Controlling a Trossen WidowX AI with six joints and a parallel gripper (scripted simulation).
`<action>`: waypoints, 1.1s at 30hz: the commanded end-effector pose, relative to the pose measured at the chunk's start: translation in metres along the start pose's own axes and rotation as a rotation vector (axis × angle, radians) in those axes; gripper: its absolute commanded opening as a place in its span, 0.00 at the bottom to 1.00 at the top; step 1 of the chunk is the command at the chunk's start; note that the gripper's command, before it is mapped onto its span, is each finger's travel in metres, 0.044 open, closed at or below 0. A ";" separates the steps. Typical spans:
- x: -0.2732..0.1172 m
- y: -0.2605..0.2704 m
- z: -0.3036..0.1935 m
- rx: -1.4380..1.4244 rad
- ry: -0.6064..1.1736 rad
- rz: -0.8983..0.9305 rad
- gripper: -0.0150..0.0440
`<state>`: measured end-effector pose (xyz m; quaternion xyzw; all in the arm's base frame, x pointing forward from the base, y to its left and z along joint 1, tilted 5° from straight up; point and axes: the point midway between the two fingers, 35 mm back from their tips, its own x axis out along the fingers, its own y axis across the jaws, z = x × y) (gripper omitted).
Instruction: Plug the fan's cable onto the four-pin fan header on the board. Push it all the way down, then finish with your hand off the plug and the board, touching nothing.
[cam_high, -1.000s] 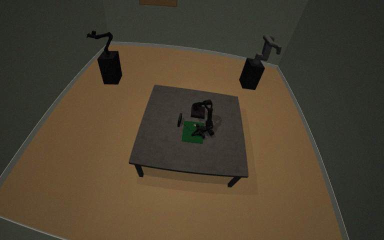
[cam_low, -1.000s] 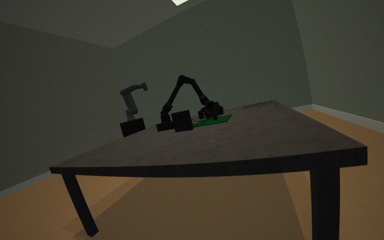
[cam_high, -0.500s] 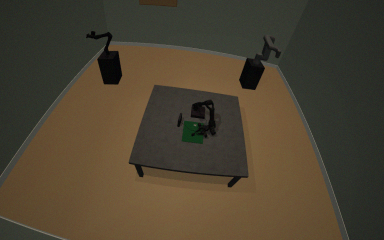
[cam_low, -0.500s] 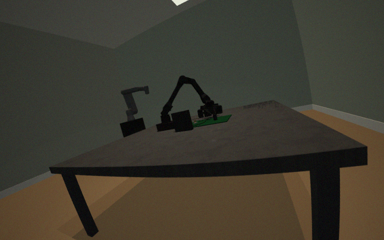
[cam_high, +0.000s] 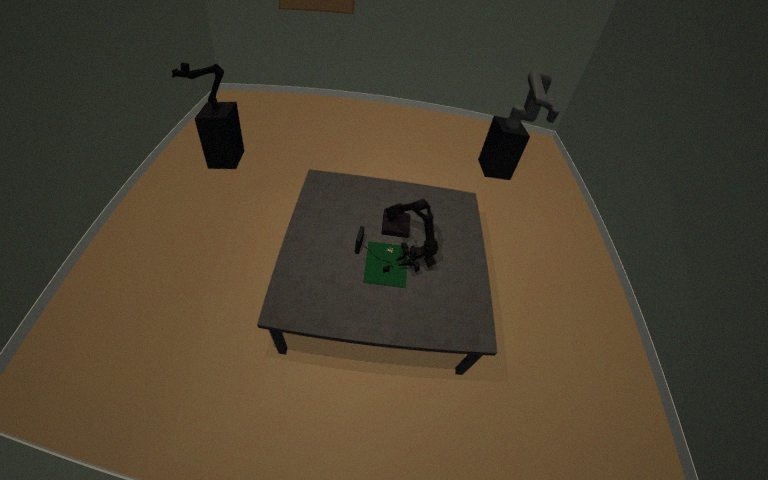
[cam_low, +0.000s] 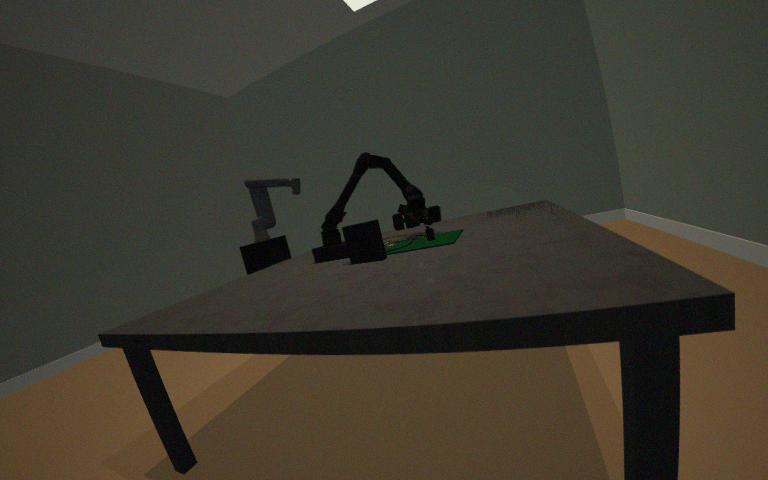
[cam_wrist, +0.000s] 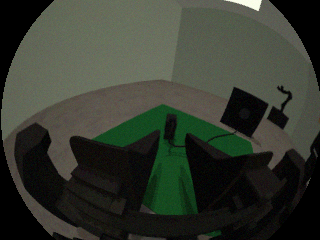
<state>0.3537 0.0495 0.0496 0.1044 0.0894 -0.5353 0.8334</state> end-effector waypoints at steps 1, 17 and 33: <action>-0.009 0.000 0.004 0.008 0.000 -0.002 0.49; -0.033 -0.006 0.026 -0.004 0.017 -0.055 0.67; -0.012 -0.027 0.031 -0.085 0.337 -0.281 1.00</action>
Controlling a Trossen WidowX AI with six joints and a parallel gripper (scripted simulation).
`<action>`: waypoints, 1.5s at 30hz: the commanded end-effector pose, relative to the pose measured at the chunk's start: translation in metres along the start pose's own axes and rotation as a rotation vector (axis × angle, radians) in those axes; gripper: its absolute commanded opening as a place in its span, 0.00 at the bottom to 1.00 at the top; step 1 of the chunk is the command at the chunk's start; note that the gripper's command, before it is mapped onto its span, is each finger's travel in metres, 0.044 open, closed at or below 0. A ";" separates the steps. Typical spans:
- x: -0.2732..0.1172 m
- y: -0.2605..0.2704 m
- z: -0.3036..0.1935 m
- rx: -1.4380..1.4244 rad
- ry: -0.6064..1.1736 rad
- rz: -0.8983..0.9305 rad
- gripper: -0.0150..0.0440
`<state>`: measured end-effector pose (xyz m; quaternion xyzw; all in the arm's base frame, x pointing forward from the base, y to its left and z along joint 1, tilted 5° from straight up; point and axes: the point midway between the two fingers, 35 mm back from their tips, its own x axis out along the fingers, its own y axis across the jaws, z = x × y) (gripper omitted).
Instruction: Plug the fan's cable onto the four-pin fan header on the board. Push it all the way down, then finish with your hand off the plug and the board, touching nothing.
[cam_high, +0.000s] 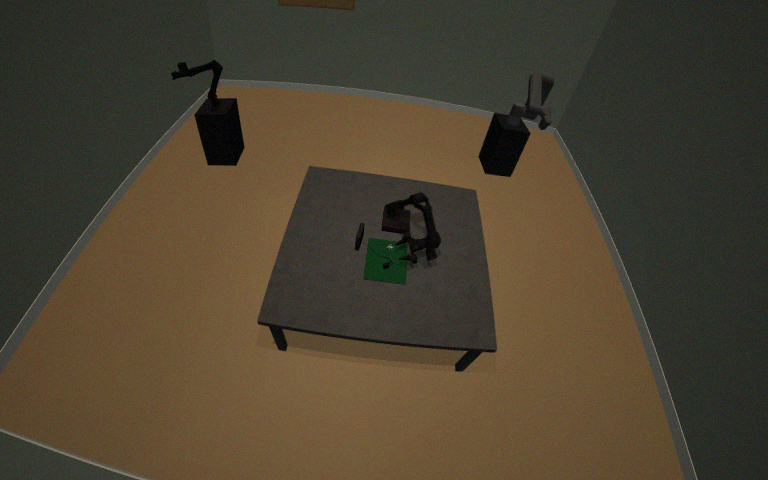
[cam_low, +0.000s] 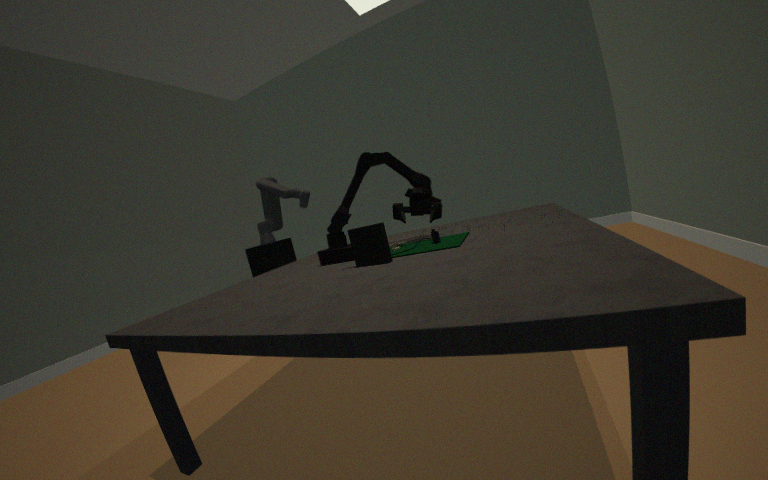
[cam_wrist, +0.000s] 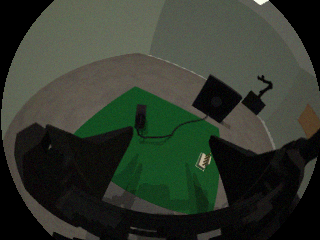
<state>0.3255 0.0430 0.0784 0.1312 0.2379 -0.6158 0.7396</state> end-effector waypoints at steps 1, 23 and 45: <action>0.002 -0.001 0.003 -0.015 0.081 -0.026 1.00; 0.003 -0.003 0.017 -0.131 0.587 -0.024 1.00; -0.020 0.012 0.056 -0.217 0.985 0.324 1.00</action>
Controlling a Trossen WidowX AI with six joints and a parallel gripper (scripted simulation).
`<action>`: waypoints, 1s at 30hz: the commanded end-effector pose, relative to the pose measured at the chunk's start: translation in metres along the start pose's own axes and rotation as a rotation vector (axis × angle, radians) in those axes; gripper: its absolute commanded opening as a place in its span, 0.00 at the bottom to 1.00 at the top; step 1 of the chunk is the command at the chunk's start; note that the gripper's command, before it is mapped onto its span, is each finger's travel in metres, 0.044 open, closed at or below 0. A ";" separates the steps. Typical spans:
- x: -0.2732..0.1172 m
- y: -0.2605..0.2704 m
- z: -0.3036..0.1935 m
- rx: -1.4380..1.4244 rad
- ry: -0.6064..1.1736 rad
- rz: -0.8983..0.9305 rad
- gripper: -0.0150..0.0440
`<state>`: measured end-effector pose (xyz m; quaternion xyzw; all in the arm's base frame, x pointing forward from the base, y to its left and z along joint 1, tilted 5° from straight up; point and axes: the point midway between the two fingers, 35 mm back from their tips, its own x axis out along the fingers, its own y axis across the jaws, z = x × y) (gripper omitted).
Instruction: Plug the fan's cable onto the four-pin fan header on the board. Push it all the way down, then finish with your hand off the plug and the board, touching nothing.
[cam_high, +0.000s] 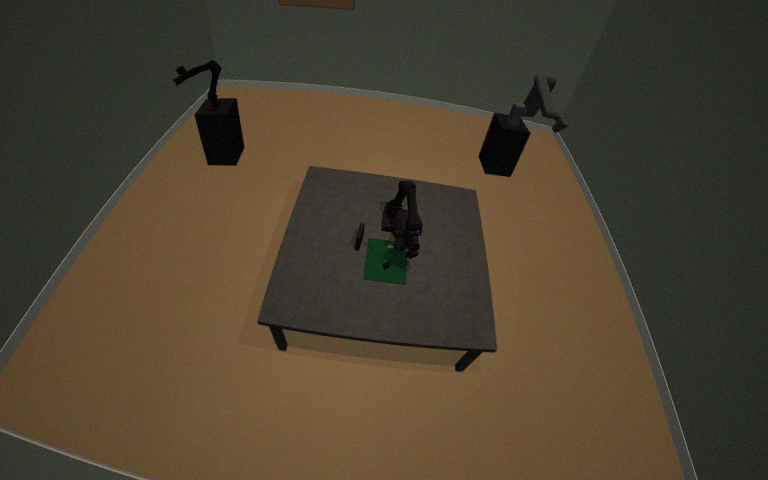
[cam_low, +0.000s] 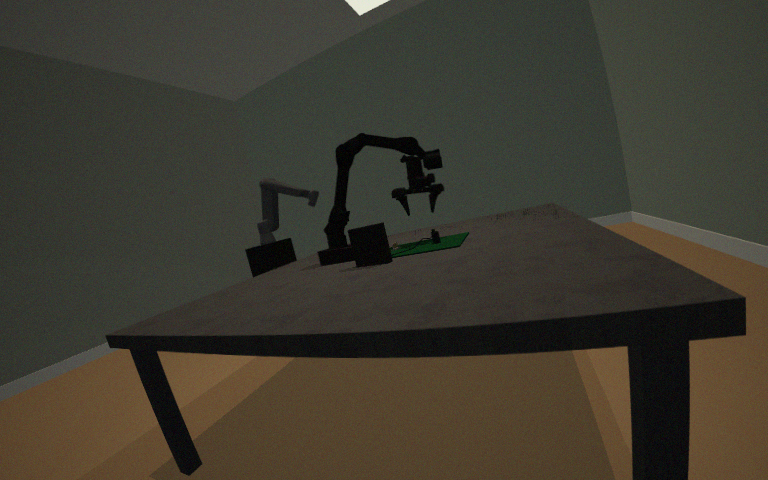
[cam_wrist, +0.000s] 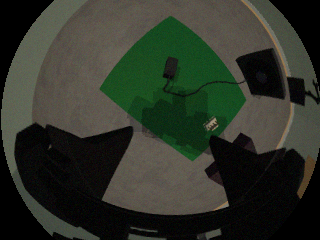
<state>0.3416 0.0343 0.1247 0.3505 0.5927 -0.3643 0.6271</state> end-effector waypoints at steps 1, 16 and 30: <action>-0.013 0.005 0.003 -0.044 0.039 0.080 1.00; -0.040 -0.002 0.079 0.068 0.047 0.096 1.00; 0.028 0.001 0.101 0.117 0.054 0.103 1.00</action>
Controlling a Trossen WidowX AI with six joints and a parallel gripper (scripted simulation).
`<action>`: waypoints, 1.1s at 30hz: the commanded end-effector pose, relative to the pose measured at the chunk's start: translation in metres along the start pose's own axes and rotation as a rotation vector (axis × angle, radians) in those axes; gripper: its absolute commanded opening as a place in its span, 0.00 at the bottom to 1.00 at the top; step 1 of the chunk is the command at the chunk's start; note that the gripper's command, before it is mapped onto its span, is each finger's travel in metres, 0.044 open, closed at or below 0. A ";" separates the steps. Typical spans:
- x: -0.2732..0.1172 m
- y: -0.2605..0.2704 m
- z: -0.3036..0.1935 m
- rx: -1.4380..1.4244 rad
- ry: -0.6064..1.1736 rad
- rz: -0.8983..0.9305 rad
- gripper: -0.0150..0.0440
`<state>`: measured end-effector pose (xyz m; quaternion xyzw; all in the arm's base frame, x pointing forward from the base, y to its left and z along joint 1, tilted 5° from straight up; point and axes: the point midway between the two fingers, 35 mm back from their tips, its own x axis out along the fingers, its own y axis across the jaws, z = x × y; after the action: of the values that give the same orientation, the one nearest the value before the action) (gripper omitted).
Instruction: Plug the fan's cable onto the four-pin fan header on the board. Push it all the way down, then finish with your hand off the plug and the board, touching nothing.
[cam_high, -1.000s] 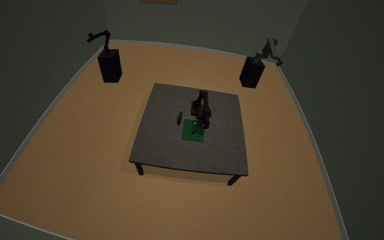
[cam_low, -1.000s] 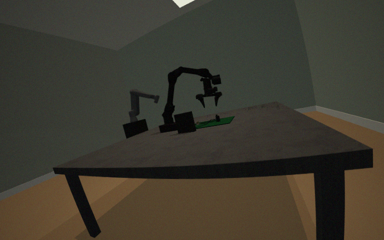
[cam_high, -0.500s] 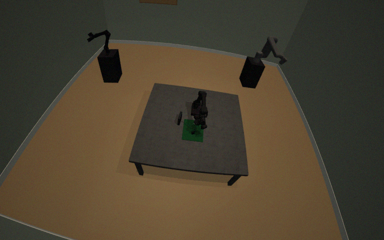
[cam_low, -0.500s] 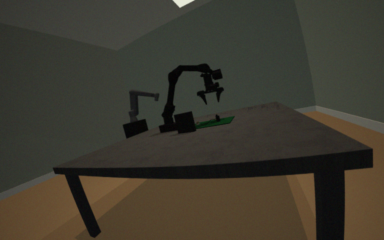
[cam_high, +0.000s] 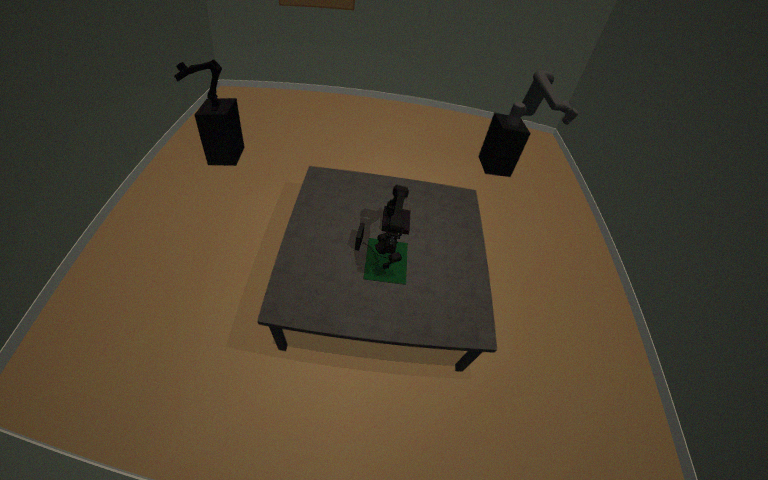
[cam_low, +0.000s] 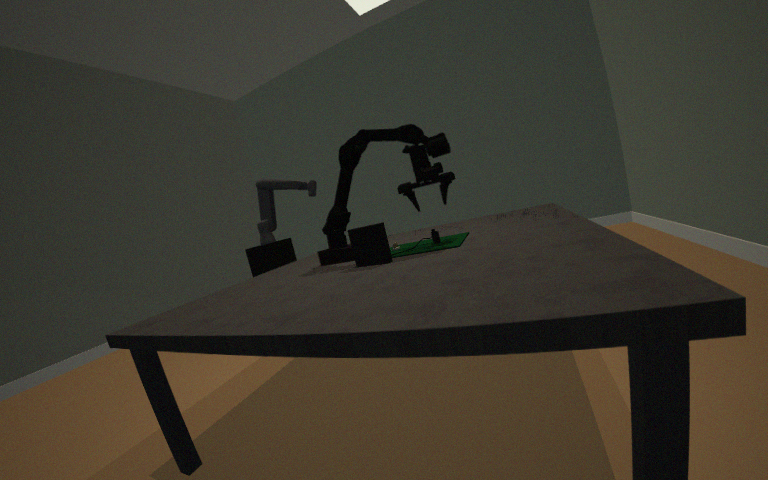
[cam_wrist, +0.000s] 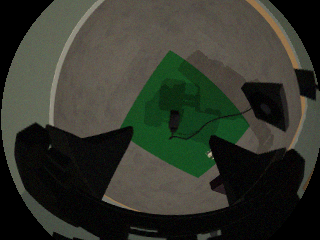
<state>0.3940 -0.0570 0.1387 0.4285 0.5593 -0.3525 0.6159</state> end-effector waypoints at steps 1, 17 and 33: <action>0.047 -0.006 -0.004 0.002 0.017 -0.021 1.00; 0.072 -0.007 -0.005 0.002 0.017 -0.021 1.00; 0.098 -0.008 -0.005 0.002 0.017 -0.021 1.00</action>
<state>0.3969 -0.0516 0.0459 0.4239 0.5688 -0.3543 0.6093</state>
